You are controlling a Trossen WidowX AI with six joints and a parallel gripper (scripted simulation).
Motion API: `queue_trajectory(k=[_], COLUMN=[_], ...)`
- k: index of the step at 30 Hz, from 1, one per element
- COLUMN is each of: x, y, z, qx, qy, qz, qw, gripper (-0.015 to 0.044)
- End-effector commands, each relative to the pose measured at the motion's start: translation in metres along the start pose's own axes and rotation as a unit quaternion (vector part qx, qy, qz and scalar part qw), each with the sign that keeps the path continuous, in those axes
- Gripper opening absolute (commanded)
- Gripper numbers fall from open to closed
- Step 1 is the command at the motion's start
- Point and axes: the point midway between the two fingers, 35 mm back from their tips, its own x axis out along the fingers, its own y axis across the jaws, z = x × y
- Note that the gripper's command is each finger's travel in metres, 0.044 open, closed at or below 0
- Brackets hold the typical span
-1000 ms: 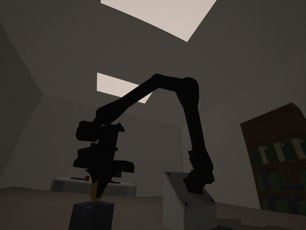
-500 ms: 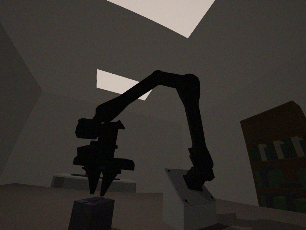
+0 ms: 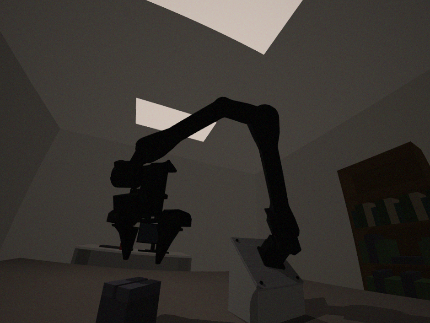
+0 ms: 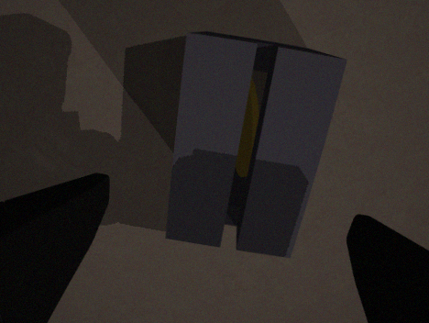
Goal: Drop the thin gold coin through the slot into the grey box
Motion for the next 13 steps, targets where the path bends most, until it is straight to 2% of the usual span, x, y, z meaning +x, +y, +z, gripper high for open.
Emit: queue_trajectory(k=[1, 13], x=[-0.0334, -0.0358], y=[0.0006, 0.0011], z=[-0.0006, -0.0008], qx=[-0.002, -0.002], qy=[-0.003, -0.003], qz=[-0.007, -0.006], qw=[1.0, 1.0], gripper=[0.044, 0.044])
